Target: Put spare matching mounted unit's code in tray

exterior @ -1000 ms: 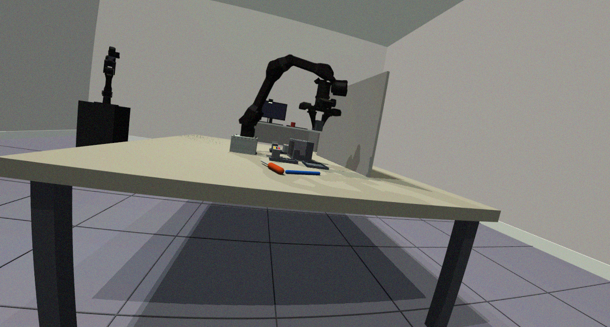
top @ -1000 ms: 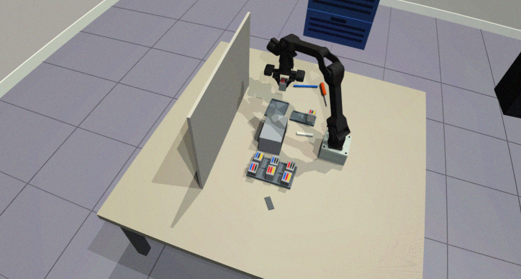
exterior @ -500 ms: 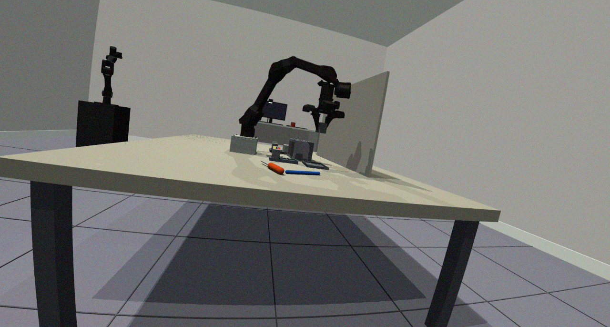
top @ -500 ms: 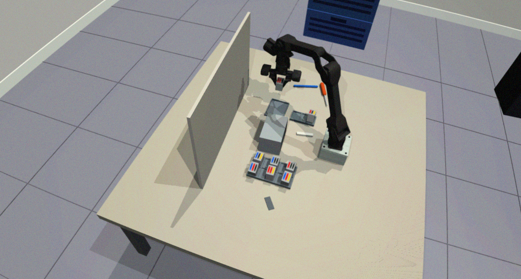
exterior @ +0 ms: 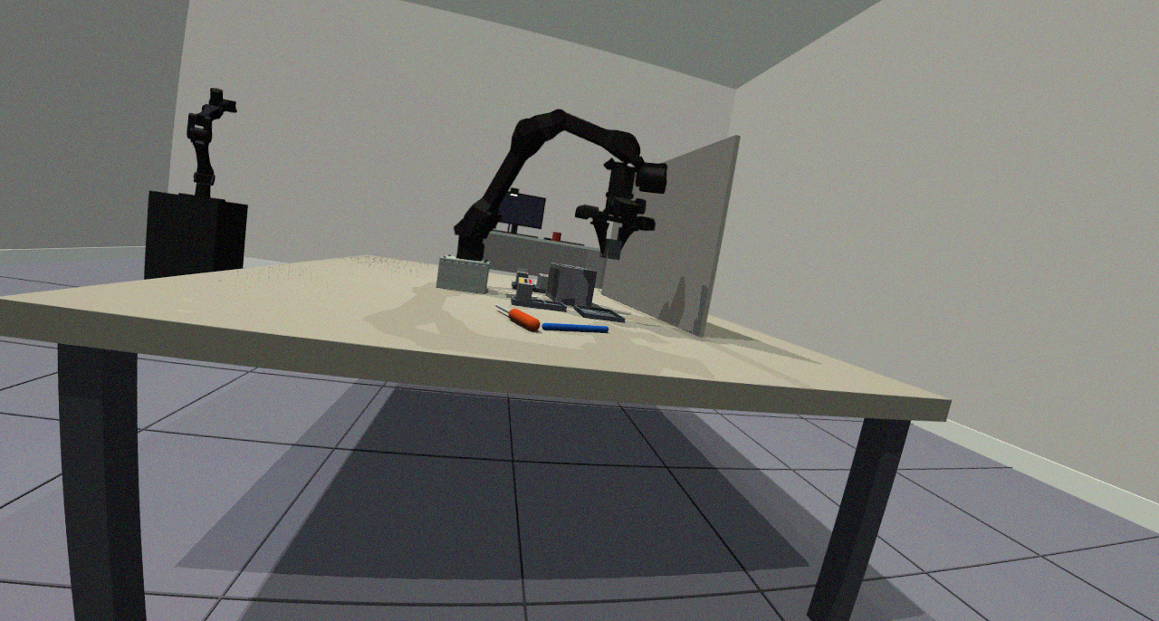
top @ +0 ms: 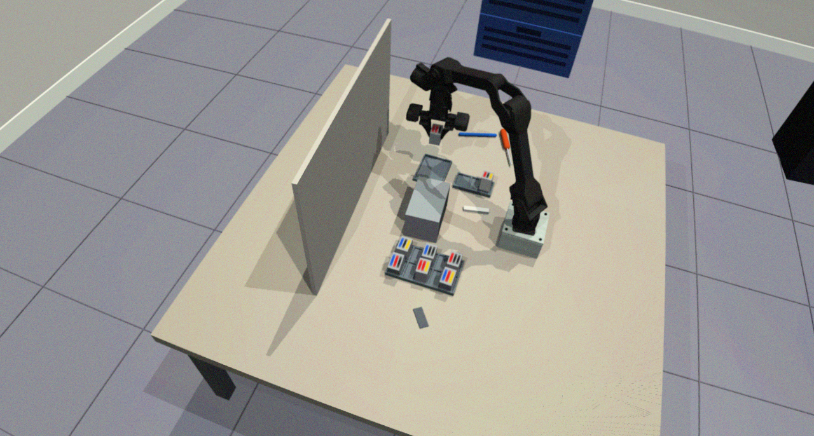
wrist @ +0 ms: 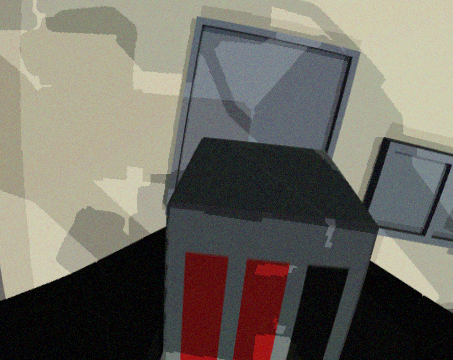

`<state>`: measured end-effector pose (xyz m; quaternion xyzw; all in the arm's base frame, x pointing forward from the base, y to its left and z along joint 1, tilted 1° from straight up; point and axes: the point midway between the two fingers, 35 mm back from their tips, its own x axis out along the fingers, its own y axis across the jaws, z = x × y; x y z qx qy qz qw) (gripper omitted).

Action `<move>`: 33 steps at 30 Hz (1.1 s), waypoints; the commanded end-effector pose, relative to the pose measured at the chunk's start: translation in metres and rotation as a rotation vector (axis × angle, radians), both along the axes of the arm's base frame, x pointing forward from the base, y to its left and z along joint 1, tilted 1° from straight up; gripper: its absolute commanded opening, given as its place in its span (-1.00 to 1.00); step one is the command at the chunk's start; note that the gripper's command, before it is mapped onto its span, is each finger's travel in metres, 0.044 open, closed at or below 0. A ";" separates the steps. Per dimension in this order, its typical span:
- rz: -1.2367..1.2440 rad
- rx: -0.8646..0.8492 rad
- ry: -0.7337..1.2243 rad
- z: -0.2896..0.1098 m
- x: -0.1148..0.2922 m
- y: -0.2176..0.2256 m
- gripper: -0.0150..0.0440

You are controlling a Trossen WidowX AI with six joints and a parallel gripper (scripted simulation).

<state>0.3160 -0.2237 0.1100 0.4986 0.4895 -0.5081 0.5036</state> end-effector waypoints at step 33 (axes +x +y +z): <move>-0.006 0.005 0.002 -0.037 0.003 -0.002 -0.49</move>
